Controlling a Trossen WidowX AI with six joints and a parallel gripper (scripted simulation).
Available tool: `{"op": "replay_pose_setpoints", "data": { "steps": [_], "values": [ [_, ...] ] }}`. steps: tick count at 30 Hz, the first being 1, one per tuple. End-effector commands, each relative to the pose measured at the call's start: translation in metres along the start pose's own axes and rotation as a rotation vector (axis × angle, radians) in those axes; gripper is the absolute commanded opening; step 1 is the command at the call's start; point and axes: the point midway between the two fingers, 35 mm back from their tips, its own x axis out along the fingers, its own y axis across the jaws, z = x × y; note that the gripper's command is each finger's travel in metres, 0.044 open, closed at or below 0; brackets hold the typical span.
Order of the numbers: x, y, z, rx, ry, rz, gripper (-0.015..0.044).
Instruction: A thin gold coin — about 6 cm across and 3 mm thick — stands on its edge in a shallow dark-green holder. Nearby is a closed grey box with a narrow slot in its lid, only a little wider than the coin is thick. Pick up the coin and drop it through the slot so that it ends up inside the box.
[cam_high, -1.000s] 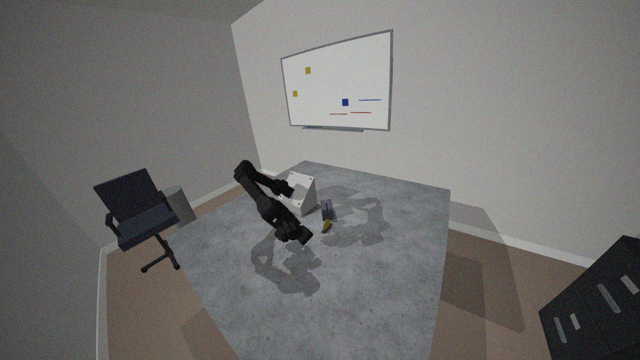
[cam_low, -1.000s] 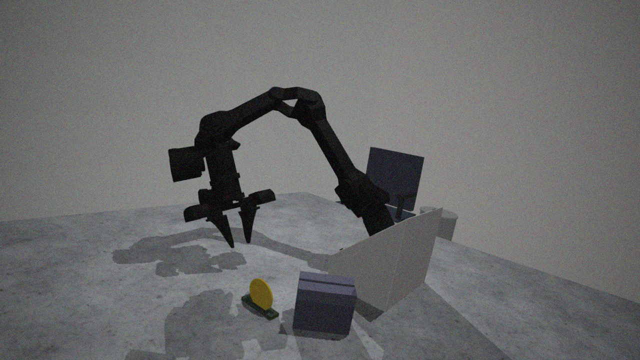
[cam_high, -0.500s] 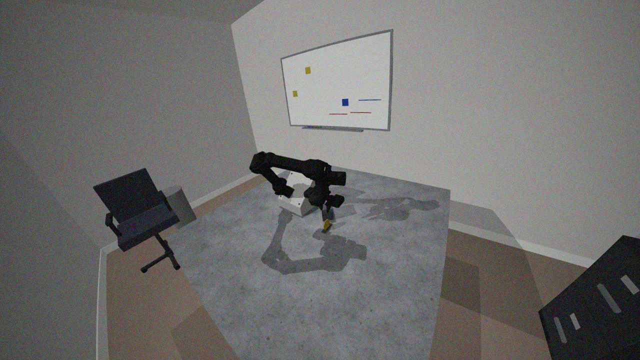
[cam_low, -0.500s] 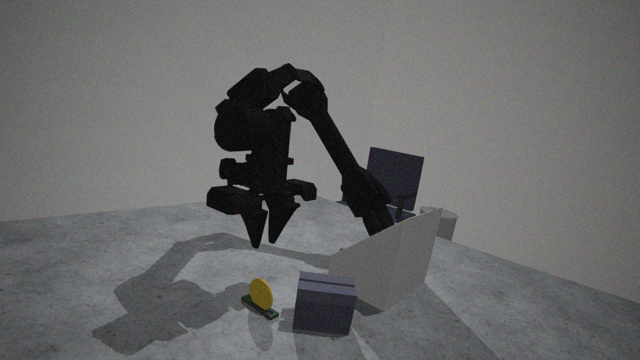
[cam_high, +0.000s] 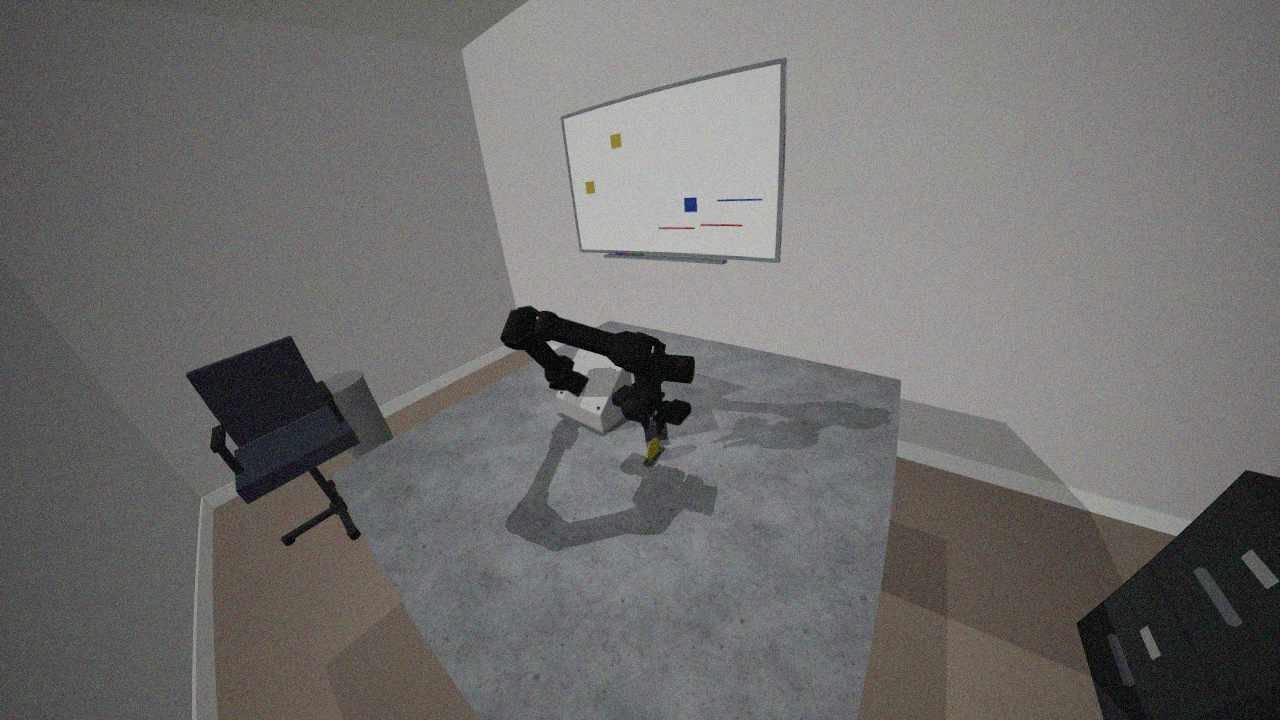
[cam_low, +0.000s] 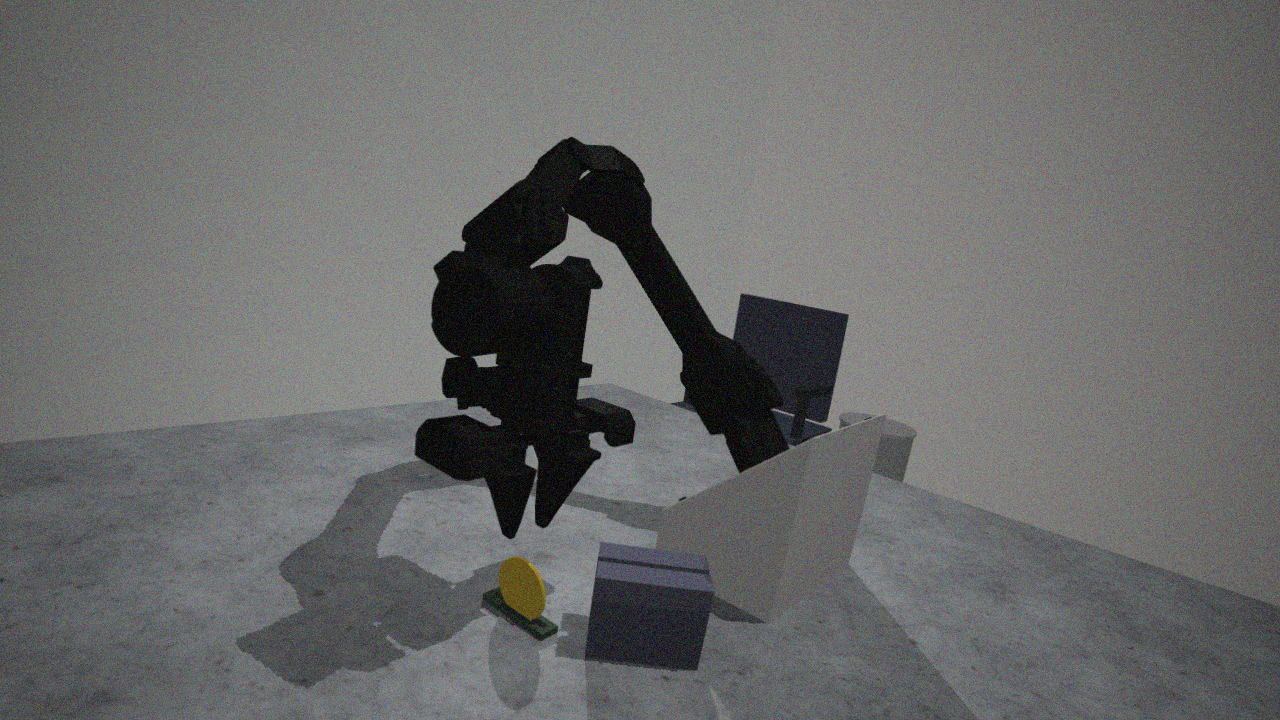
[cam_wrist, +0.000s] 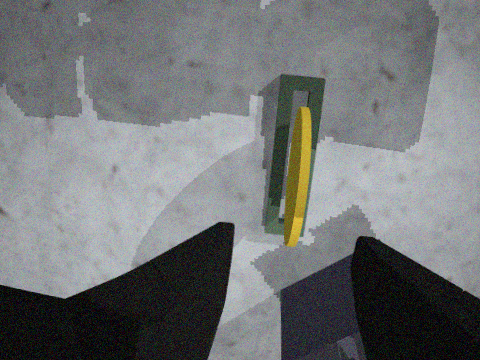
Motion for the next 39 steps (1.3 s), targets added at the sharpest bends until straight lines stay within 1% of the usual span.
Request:
{"op": "replay_pose_setpoints", "data": {
  "steps": [1,39],
  "values": [
    [0.012,-0.002,0.001,-0.007,-0.008,-0.006,0.0161],
    [0.069,-0.003,0.001,-0.007,-0.010,-0.006,0.0161]
  ]
}}
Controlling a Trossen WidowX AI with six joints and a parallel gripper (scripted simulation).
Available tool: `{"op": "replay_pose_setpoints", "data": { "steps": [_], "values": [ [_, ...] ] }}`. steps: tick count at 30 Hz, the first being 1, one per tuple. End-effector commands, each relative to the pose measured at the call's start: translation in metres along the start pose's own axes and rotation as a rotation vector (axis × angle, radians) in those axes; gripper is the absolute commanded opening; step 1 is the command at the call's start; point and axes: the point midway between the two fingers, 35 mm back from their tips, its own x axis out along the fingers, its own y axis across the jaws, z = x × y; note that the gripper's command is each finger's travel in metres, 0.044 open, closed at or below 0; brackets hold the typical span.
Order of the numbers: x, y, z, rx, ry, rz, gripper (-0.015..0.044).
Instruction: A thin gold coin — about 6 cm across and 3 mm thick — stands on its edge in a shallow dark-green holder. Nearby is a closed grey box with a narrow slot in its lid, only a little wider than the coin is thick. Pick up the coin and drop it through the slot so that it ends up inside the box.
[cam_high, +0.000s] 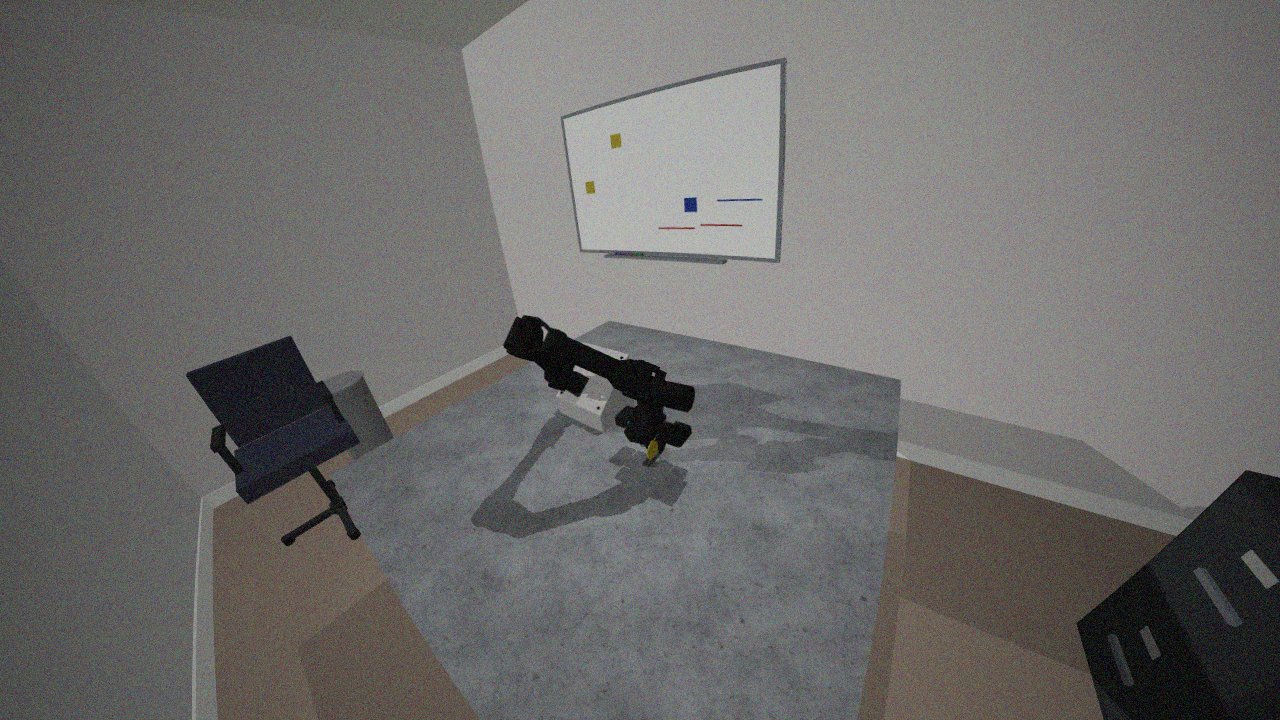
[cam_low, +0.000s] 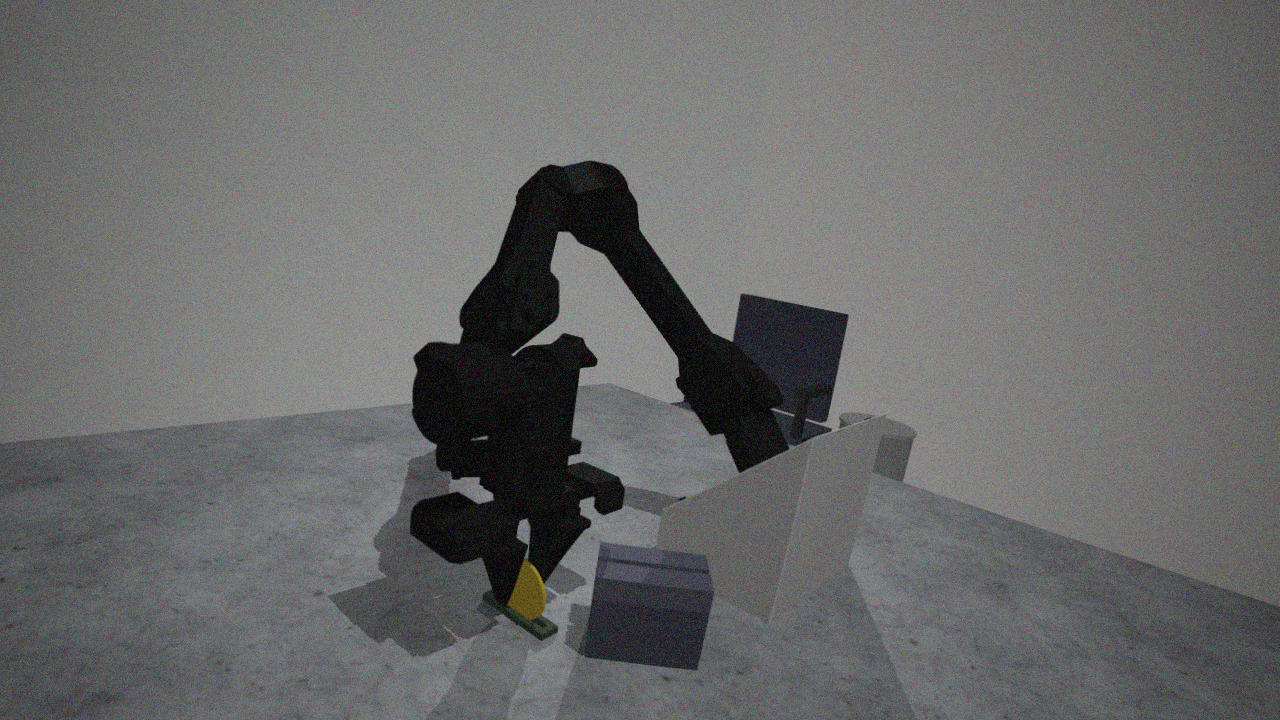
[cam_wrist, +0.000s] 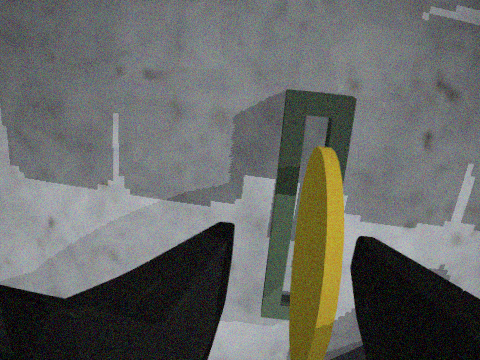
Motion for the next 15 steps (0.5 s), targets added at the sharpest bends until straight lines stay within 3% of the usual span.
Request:
{"op": "replay_pose_setpoints", "data": {
  "steps": [1,5,10,15],
  "values": [
    [0.0083,-0.0031,-0.0002,-0.009,-0.007,-0.008,0.0161],
    [0.0121,-0.0036,0.0000,-0.009,-0.008,-0.008,0.0161],
    [0.0121,-0.0036,0.0000,-0.009,-0.008,-0.008,0.0029],
    [0.0121,-0.0036,0.0000,-0.009,-0.008,-0.008,0.0000]
  ]
}}
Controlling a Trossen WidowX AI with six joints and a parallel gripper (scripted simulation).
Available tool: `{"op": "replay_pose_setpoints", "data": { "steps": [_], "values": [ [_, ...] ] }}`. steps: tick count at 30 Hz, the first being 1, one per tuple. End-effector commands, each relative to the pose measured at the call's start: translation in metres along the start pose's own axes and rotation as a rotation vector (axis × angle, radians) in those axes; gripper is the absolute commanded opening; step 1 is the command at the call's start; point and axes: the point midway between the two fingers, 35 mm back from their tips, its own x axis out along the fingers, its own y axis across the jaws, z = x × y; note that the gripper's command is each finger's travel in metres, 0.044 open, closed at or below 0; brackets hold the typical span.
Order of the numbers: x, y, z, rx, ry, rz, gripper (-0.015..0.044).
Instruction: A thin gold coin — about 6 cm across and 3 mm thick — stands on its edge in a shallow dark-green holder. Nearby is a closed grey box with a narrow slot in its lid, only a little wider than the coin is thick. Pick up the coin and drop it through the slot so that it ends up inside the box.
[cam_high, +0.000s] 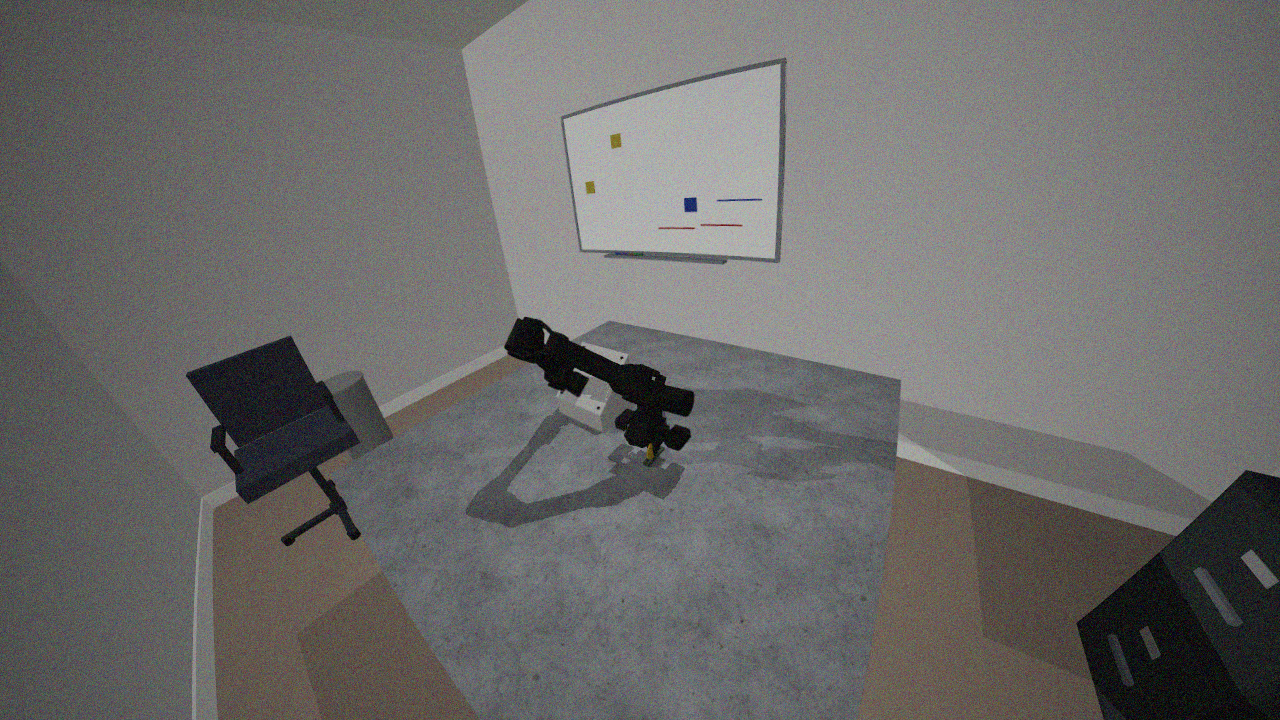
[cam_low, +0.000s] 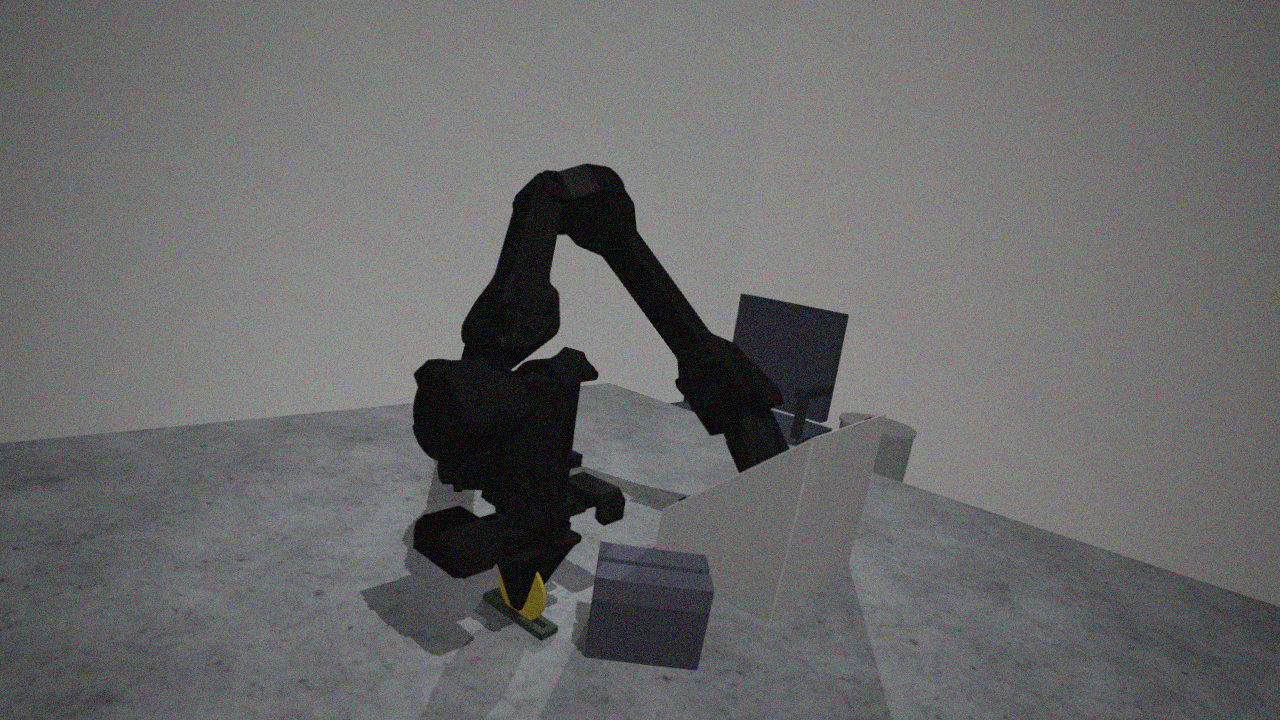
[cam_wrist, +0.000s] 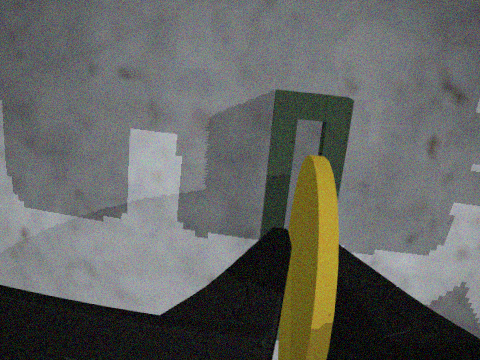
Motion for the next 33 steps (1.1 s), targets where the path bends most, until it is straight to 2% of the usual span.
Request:
{"op": "replay_pose_setpoints", "data": {
  "steps": [1,9,33],
  "values": [
    [0.001,0.000,0.001,-0.004,-0.006,-0.001,0.0000],
    [-0.001,0.000,0.000,-0.004,-0.006,0.000,0.0000],
    [-0.060,0.004,-0.002,-0.005,0.001,0.000,0.0000]
  ]
}}
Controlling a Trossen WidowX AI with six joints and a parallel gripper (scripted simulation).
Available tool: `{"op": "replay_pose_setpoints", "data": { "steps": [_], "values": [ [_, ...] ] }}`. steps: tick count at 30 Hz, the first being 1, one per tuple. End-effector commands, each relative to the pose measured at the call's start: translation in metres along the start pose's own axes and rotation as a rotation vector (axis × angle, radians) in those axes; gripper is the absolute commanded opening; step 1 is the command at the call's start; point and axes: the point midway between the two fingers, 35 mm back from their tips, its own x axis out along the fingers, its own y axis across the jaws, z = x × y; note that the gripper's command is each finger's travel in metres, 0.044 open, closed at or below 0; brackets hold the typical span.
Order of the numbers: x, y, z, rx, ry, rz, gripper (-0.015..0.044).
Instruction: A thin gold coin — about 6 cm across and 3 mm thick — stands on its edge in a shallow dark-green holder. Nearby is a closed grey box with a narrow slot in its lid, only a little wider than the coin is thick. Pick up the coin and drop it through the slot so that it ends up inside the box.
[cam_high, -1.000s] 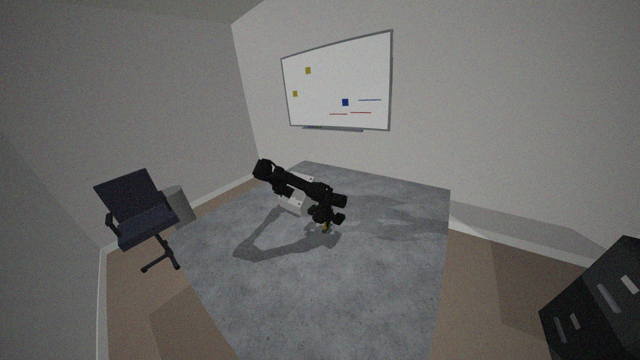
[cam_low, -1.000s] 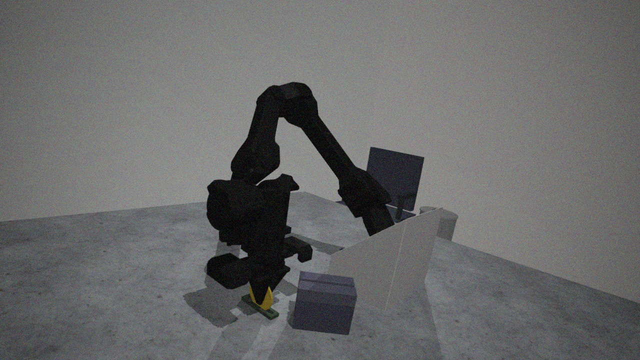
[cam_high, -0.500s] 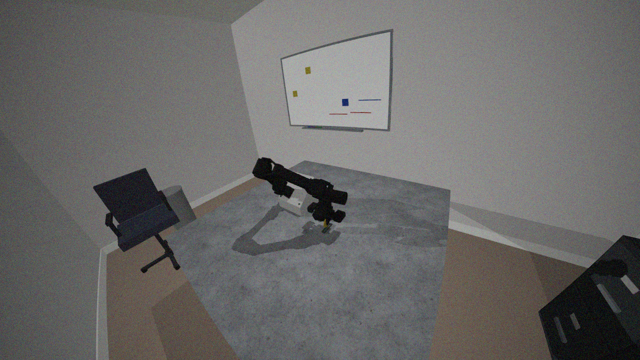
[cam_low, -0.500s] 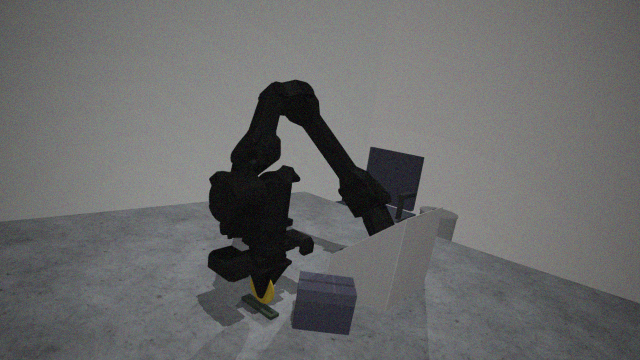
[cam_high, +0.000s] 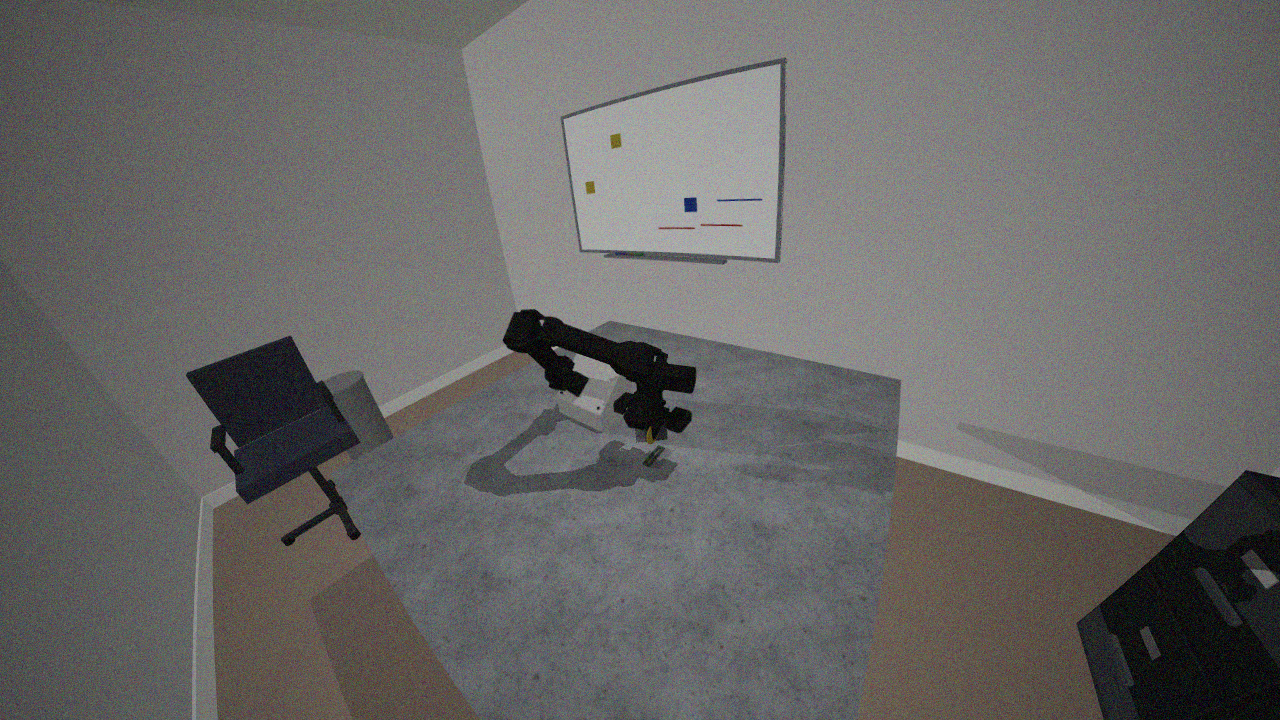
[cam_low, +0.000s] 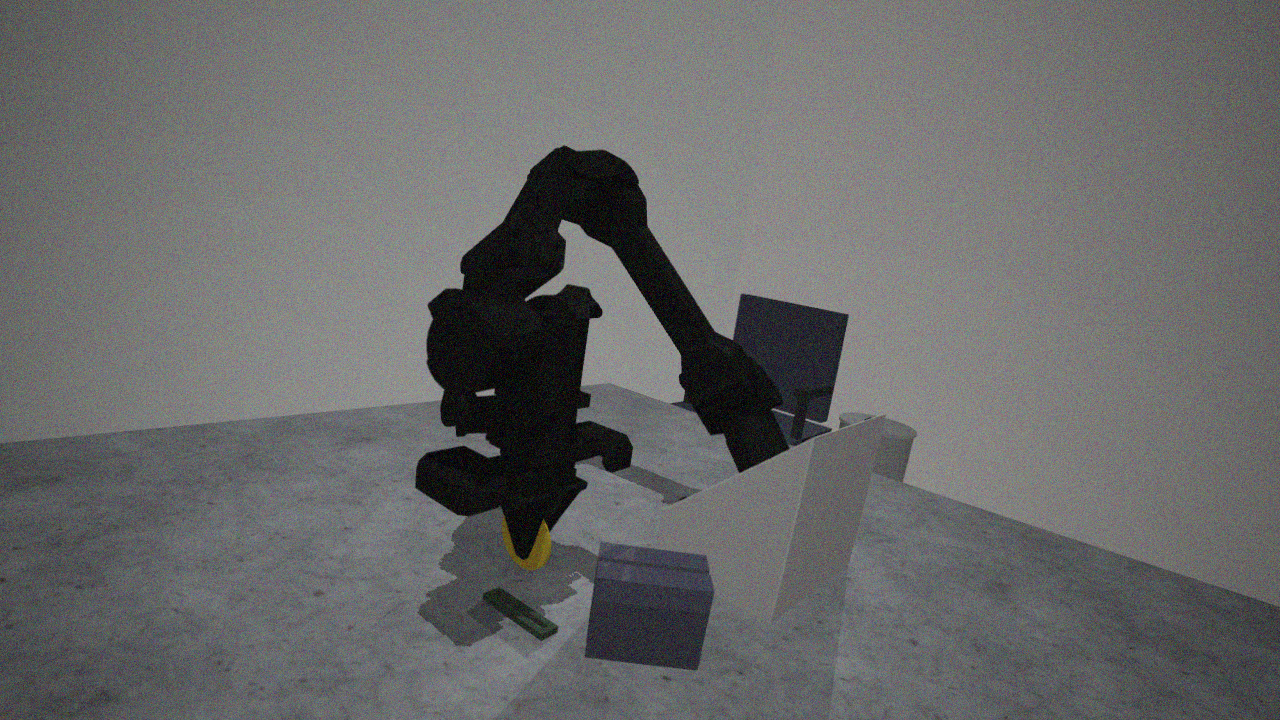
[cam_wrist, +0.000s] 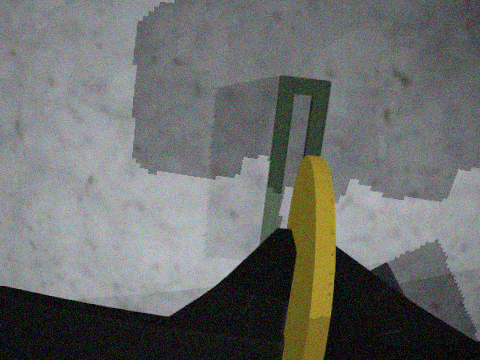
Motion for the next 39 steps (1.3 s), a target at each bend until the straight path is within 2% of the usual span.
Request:
{"op": "replay_pose_setpoints", "data": {
  "steps": [1,17,35,39],
  "values": [
    [-0.011,0.001,0.000,0.009,0.007,0.005,0.0000],
    [-0.044,-0.003,0.002,-0.013,0.005,0.004,0.0000],
    [-0.044,-0.013,0.004,-0.608,0.004,0.005,0.0000],
    [-0.044,-0.014,0.004,-0.656,0.004,0.005,0.0000]
  ]
}}
